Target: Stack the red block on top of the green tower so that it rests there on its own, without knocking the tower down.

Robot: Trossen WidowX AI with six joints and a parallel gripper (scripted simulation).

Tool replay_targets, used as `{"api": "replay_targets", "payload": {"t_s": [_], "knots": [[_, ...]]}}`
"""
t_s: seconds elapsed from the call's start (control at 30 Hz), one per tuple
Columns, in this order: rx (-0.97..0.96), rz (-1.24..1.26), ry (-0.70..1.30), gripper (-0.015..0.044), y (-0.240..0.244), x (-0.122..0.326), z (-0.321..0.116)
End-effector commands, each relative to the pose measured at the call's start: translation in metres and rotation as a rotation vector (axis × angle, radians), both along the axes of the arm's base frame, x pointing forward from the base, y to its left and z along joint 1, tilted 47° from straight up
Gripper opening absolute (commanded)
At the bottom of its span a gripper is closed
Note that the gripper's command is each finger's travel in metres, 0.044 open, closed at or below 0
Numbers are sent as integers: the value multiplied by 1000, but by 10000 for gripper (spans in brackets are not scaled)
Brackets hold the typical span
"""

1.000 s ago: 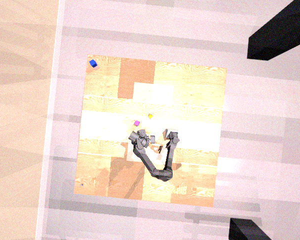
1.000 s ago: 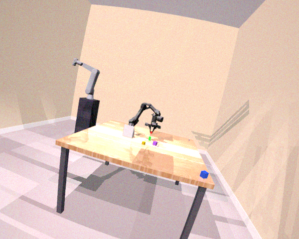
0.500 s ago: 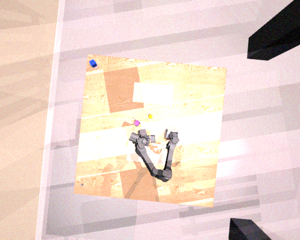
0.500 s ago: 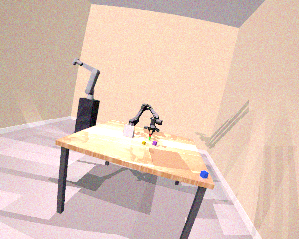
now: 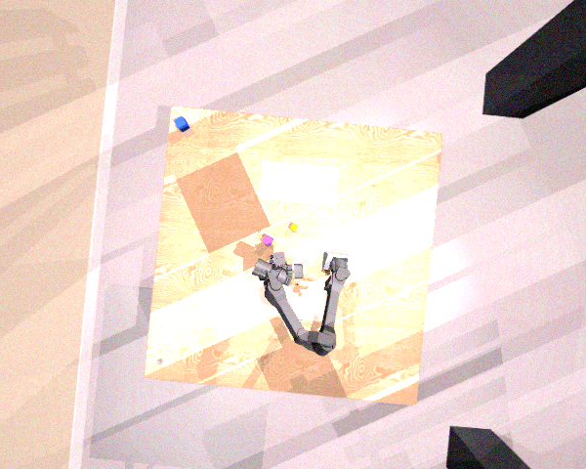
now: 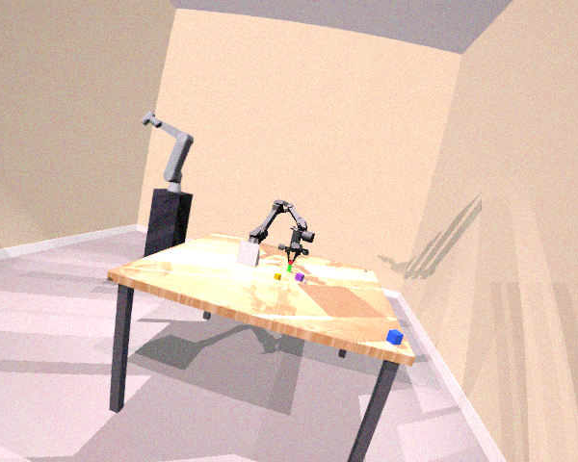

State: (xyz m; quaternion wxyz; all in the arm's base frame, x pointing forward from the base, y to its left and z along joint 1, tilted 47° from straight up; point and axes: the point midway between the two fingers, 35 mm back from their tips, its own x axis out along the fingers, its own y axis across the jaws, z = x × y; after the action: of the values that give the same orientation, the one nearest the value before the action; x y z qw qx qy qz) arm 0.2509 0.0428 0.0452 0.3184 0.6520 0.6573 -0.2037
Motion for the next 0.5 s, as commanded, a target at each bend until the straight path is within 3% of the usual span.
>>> {"api": "replay_targets", "payload": {"t_s": [0.0,0.2,0.47], "knots": [[6,-5,2,0,1,0,0],[5,-5,2,0,-1,0,2],[0,-1,0,210,0,0,0]]}}
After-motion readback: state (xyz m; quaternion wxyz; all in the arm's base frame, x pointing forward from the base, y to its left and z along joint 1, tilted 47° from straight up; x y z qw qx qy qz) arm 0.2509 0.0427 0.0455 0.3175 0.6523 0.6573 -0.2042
